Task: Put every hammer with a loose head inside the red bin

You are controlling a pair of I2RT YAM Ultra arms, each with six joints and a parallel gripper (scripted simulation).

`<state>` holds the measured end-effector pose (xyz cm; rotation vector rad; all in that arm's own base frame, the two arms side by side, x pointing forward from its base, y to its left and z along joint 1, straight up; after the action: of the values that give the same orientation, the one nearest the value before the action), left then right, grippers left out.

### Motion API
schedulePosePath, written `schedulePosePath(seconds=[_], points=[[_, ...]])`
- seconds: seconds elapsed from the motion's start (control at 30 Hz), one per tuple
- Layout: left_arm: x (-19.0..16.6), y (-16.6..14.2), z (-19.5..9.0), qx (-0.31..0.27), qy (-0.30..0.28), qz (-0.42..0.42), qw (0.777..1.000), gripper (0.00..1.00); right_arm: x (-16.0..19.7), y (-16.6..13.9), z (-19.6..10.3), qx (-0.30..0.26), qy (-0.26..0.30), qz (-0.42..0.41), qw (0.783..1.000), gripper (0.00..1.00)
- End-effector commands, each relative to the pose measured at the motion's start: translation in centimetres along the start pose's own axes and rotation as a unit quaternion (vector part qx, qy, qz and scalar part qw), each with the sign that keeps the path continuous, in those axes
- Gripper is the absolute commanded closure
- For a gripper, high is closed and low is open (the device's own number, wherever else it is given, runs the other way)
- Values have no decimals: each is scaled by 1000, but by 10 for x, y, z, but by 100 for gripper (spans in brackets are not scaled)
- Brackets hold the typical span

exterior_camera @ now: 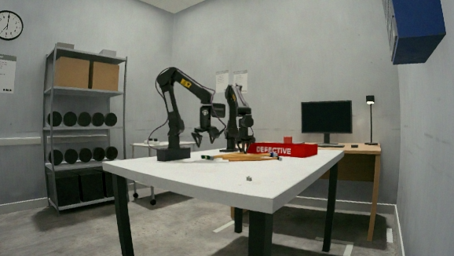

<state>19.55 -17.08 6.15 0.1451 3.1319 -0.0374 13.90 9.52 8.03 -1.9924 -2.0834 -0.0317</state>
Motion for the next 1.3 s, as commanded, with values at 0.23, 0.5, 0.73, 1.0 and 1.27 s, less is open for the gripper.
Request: schedulePosePath(seconds=[0.23, 0.5, 0.73, 1.0, 1.27], points=[[1, 3, 0, -10, 1, 7, 1000, 77, -10, 7, 6, -62, 75, -216, 972, 0], [1, 3, 0, -10, 1, 7, 1000, 77, -15, 10, 10, -96, 91, -307, 943, 0], [1, 3, 0, -10, 1, 7, 1000, 77, -22, 13, 12, -156, 97, -423, 887, 0], [1, 3, 0, -10, 1, 7, 1000, 77, -28, 15, 14, -209, 85, -512, 829, 0], [1, 3, 0, -10, 1, 7, 1000, 77, -35, 17, 16, -267, 53, -606, 747, 0]])
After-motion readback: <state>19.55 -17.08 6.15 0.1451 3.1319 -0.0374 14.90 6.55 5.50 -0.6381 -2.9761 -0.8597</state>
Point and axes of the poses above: on each arm, the point where the finger pads meet when closed, its own z axis out along the fingers, its own x axis across the jaws, y = z × x, the point moved 5 cm from there along -z, back along the fingers, and after that the axes turned 11 degrees about -z, right-handed, at the moved point
